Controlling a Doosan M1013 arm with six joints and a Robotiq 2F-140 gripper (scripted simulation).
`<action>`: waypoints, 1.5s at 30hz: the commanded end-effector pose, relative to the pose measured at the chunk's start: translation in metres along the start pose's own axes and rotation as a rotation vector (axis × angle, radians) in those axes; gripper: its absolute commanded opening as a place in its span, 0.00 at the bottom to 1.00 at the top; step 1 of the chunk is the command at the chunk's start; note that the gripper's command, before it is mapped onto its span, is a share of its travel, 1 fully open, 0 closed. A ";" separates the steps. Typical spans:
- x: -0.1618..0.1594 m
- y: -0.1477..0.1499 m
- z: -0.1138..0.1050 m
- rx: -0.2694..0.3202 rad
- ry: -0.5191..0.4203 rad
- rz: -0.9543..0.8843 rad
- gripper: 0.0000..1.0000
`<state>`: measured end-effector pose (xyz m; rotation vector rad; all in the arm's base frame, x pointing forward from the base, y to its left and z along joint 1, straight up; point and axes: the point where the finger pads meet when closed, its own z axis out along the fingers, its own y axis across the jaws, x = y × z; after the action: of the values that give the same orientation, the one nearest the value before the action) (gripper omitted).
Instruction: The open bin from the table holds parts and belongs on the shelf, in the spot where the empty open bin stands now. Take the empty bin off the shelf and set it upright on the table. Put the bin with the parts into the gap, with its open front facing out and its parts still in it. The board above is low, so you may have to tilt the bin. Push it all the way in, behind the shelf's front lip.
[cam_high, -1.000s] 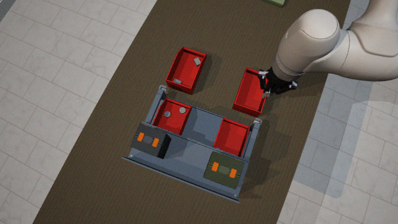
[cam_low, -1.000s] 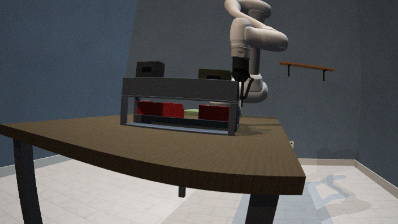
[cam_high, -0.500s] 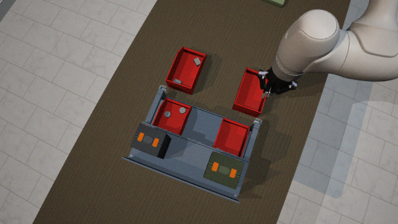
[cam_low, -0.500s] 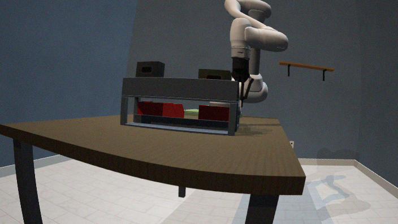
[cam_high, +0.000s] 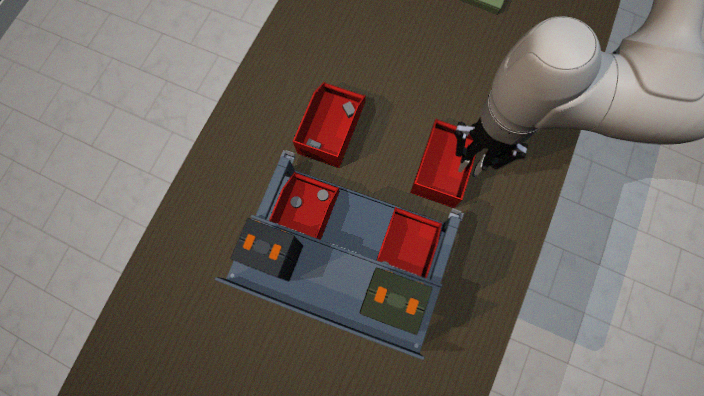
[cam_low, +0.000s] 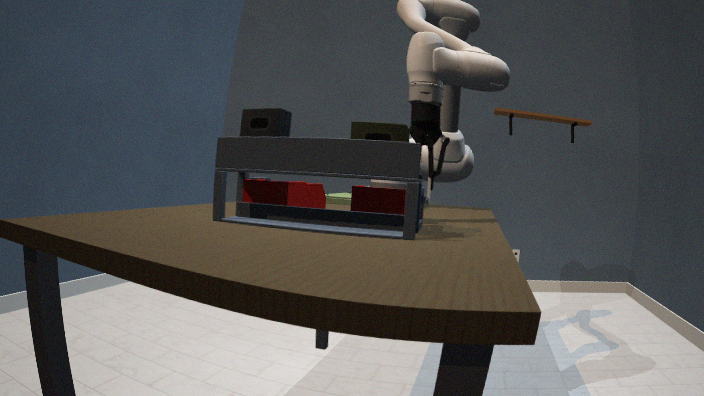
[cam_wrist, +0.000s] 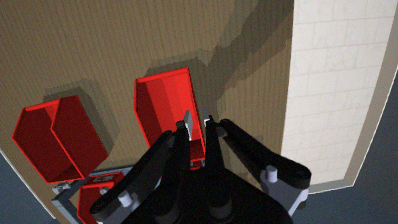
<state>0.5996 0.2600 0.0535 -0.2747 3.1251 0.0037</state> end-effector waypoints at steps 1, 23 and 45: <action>0.000 0.000 0.000 0.000 0.000 0.000 0.24; 0.000 0.000 -0.001 0.000 0.000 0.000 0.24; 0.000 0.000 -0.013 0.000 0.000 0.000 0.24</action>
<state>0.5996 0.2600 0.0636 -0.2747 3.1251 0.0037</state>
